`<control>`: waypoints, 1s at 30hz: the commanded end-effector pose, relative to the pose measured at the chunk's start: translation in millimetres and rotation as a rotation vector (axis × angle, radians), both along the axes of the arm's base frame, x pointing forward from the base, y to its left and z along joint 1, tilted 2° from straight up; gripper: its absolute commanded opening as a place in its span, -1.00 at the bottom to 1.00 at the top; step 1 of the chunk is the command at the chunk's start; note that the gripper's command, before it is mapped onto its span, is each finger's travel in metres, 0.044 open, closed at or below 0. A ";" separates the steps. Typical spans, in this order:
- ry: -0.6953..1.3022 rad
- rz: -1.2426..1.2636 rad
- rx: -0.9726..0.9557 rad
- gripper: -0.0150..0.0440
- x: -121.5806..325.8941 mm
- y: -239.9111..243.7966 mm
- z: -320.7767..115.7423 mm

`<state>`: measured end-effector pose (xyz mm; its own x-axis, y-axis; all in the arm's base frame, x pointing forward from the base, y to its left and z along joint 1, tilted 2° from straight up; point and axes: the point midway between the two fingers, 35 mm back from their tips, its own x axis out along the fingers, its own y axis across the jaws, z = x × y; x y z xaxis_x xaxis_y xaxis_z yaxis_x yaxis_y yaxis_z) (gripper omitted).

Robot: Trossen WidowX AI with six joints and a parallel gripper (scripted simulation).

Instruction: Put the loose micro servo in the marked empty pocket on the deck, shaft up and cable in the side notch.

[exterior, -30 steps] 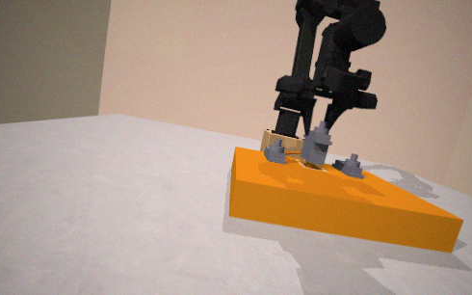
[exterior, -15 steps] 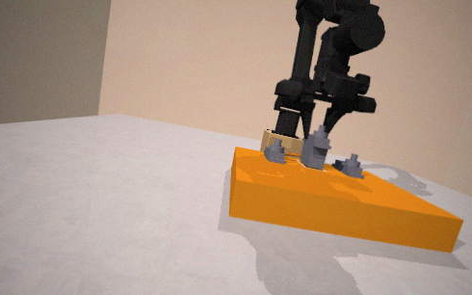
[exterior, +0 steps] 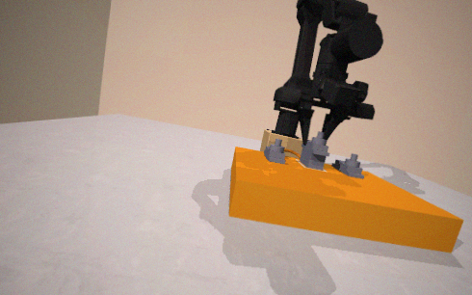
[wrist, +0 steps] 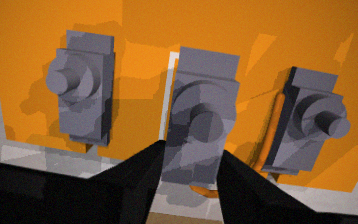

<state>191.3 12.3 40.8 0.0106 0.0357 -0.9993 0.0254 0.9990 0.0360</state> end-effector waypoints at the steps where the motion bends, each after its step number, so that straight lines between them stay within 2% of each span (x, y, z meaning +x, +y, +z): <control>1: -0.001 -0.004 -0.001 -0.49 -0.1 -0.1 -3.8; 30: -0.001 -0.004 -0.001 -0.49 0.1 0.8 -29.3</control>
